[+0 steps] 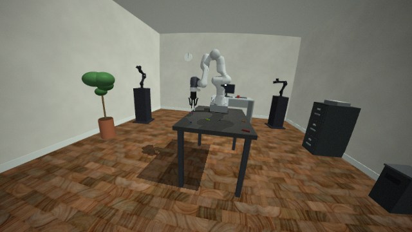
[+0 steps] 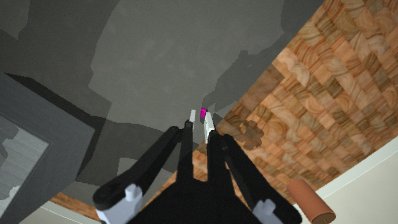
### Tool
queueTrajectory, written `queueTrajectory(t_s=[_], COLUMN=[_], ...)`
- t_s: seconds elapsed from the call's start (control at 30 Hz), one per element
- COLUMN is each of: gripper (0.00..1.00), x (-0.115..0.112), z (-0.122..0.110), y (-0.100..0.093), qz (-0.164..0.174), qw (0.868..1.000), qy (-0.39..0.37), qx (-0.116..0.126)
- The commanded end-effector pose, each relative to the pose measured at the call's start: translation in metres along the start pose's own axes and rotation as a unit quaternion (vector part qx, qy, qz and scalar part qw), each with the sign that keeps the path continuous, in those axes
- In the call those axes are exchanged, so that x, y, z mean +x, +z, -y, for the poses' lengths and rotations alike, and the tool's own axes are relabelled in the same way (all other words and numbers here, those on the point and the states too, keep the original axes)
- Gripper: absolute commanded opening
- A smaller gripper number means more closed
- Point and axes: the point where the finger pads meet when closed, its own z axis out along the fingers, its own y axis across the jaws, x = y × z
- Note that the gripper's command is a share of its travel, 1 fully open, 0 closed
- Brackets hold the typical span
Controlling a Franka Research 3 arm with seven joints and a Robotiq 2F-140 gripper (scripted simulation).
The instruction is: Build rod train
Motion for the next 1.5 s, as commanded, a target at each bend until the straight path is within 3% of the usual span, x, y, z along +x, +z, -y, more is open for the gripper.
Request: queueTrajectory(t_s=[0.0, 0.43, 1.47], gripper=[0.23, 0.23, 0.23], x=[-0.001, -0.001, -0.001], z=[-0.006, -0.007, -0.007], y=[0.004, 0.017, 0.019], qz=[-0.001, -0.001, -0.001], qw=[1.000, 1.000, 1.000], qy=[-0.001, -0.001, -0.001], qx=[-0.007, -0.007, -0.007])
